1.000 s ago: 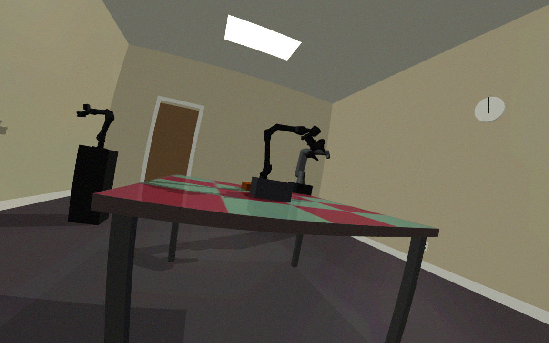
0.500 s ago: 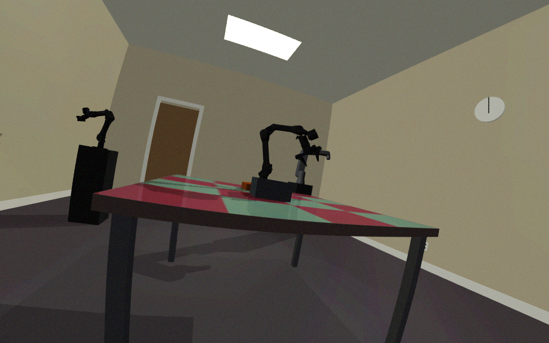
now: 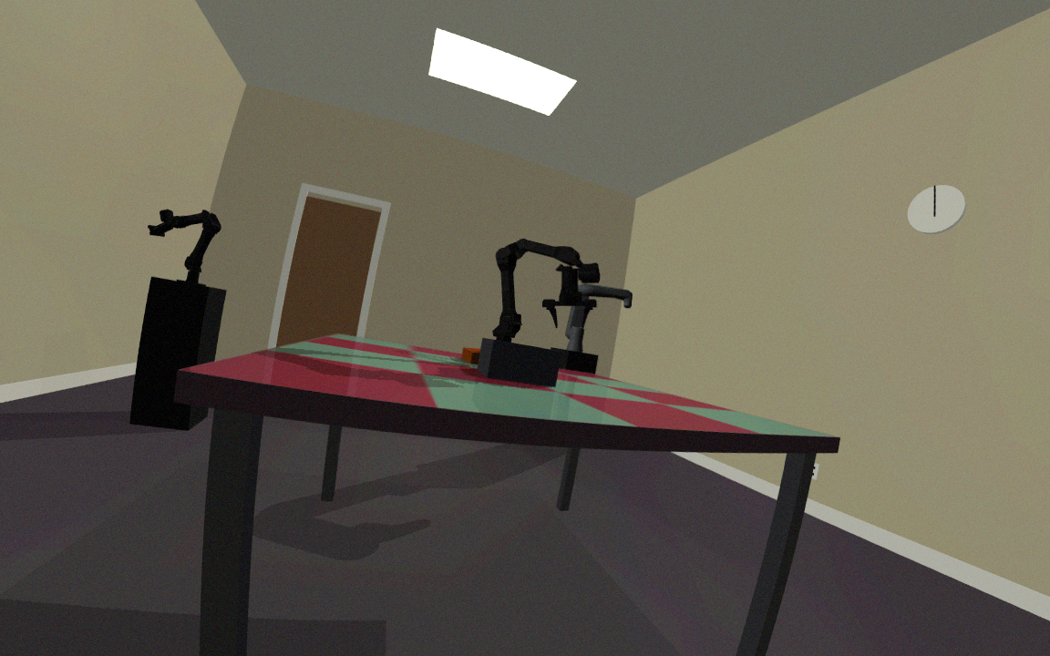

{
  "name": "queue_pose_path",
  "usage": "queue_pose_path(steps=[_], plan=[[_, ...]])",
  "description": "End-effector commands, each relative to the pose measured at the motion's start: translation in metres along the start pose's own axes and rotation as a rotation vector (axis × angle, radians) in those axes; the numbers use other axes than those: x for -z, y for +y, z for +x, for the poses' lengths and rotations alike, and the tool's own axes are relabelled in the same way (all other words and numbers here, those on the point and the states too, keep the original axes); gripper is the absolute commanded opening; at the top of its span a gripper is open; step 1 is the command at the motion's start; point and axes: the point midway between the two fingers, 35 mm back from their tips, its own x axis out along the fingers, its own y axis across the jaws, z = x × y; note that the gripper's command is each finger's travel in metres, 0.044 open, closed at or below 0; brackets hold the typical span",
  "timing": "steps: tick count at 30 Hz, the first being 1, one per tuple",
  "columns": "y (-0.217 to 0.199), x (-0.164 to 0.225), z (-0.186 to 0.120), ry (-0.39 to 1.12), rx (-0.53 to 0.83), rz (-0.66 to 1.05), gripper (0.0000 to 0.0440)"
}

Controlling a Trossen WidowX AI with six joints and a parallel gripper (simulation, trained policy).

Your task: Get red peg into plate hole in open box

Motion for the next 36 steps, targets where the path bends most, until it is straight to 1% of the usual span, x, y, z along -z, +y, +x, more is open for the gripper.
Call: queue_pose_path(steps=[1,8,16,24,36], plan=[[-0.020,-0.009,0.012,-0.011,0.097,0.058,0.0440],[-0.040,-0.019,0.031,-0.022,0.206,0.115,0.0440],[-0.051,-0.028,0.054,-0.037,0.275,0.144,0.0440],[-0.056,-0.035,0.081,-0.061,0.303,0.151,0.0440],[-0.064,-0.046,0.132,-0.115,0.301,0.146,0.0440]])
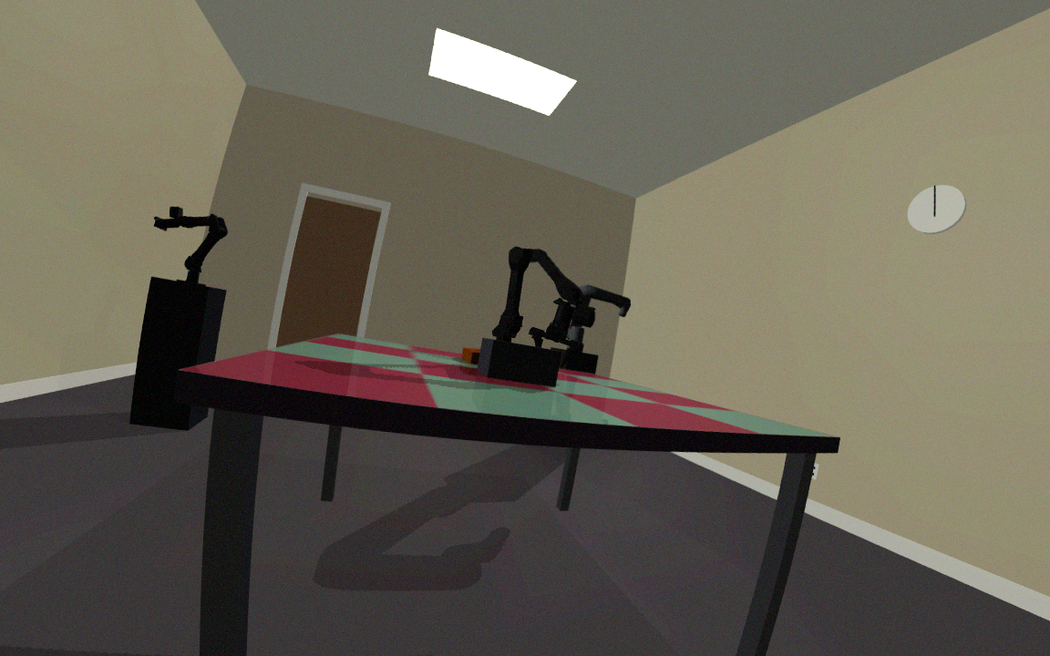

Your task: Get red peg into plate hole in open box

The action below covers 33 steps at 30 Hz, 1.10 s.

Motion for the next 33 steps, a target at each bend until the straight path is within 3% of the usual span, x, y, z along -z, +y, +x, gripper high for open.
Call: queue_pose_path(steps=[1,4,20,33], plan=[[0.000,-0.002,0.017,-0.021,0.006,0.000,0.0437],[-0.001,-0.003,0.027,-0.025,0.012,-0.006,0.0398],[-0.014,0.001,0.051,-0.009,0.109,-0.020,0.0000],[-0.012,-0.029,0.005,-0.129,0.072,-0.024,0.0000]])
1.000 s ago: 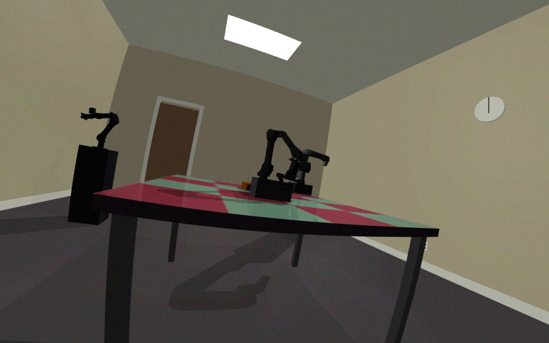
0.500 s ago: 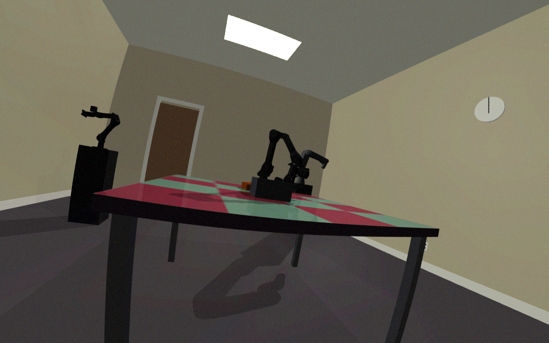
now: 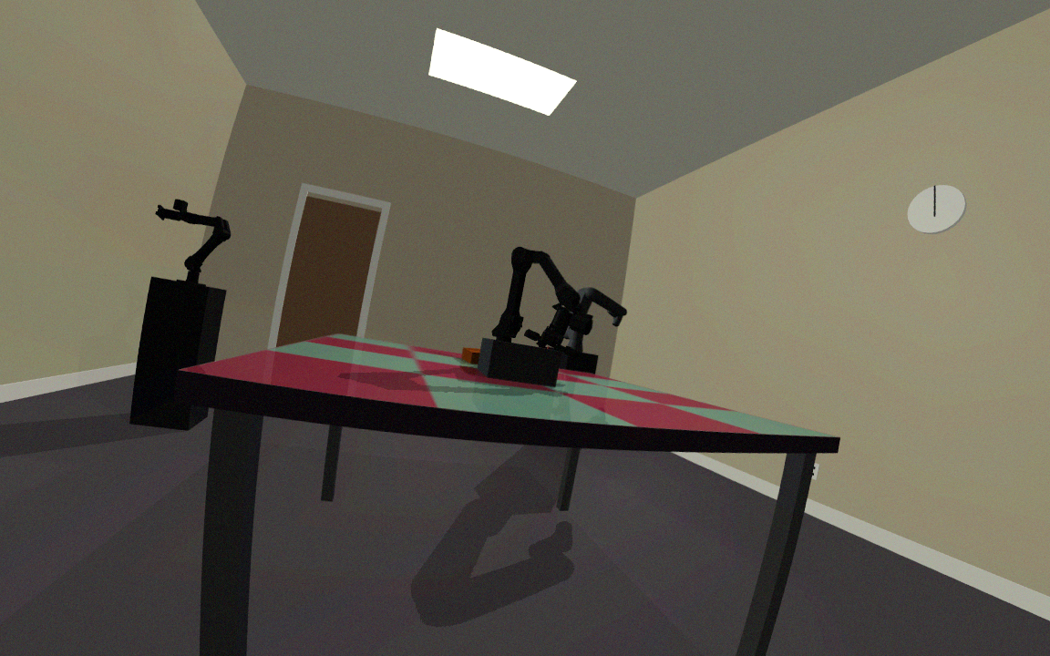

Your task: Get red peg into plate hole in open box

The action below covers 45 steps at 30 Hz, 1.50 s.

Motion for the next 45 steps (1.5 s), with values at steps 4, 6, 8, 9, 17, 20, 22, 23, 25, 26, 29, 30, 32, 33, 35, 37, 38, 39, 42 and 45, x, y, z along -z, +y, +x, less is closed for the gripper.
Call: queue_pose_path(steps=[4,6,8,9,17,20,22,23,25,26,29,30,32,33,35,37,38,39,42,45], plan=[[-0.004,-0.022,-0.031,-0.067,-0.027,0.011,0.0000],[-0.005,-0.029,-0.040,-0.083,-0.035,0.018,0.0000],[-0.007,-0.036,-0.049,-0.099,-0.044,0.028,0.0000],[-0.007,-0.040,-0.054,-0.107,-0.049,0.034,0.0000],[-0.016,-0.073,-0.086,-0.162,-0.077,0.119,0.0000],[-0.021,-0.086,-0.090,-0.173,-0.080,0.160,0.0000],[-0.024,-0.095,-0.091,-0.180,-0.082,0.187,0.0000],[-0.025,-0.099,-0.092,-0.183,-0.083,0.199,0.0000],[-0.028,-0.109,-0.092,-0.187,-0.085,0.223,0.0000],[-0.029,-0.113,-0.092,-0.189,-0.087,0.233,0.0000],[-0.032,-0.127,-0.090,-0.193,-0.088,0.262,0.0000],[-0.034,-0.132,-0.089,-0.194,-0.088,0.271,0.0000],[-0.036,-0.141,-0.086,-0.195,-0.089,0.285,0.0000],[-0.037,-0.145,-0.085,-0.196,-0.090,0.290,0.0000],[-0.039,-0.154,-0.081,-0.196,-0.091,0.299,0.0000],[-0.040,-0.163,-0.077,-0.196,-0.094,0.304,0.0000],[-0.041,-0.167,-0.075,-0.195,-0.095,0.306,0.0000],[-0.042,-0.171,-0.072,-0.193,-0.097,0.306,0.0000],[-0.043,-0.183,-0.065,-0.186,-0.105,0.303,0.0000],[-0.045,-0.192,-0.057,-0.175,-0.113,0.291,0.0000]])
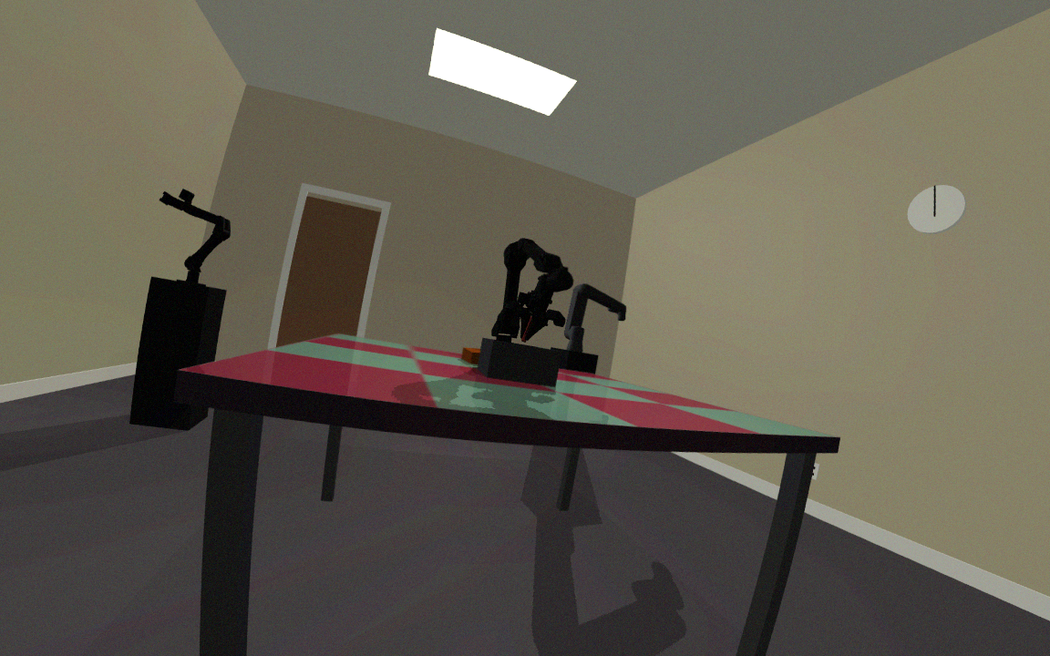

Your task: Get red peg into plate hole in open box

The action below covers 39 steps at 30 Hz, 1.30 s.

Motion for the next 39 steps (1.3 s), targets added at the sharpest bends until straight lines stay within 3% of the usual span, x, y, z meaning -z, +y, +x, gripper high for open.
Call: queue_pose_path(steps=[1,14,21,26,28,38,39], plan=[[0.002,-0.012,0.011,0.016,-0.017,-0.012,0.0000],[0.004,-0.017,0.050,0.101,-0.056,-0.125,0.0009],[0.005,-0.013,0.067,0.155,-0.066,-0.167,0.0155],[0.011,-0.024,0.066,0.158,-0.090,-0.193,0.0173],[0.015,-0.029,0.064,0.156,-0.106,-0.198,0.0201],[0.040,-0.055,0.056,0.171,-0.174,-0.204,0.0440],[0.043,-0.057,0.054,0.174,-0.182,-0.206,0.0440]])
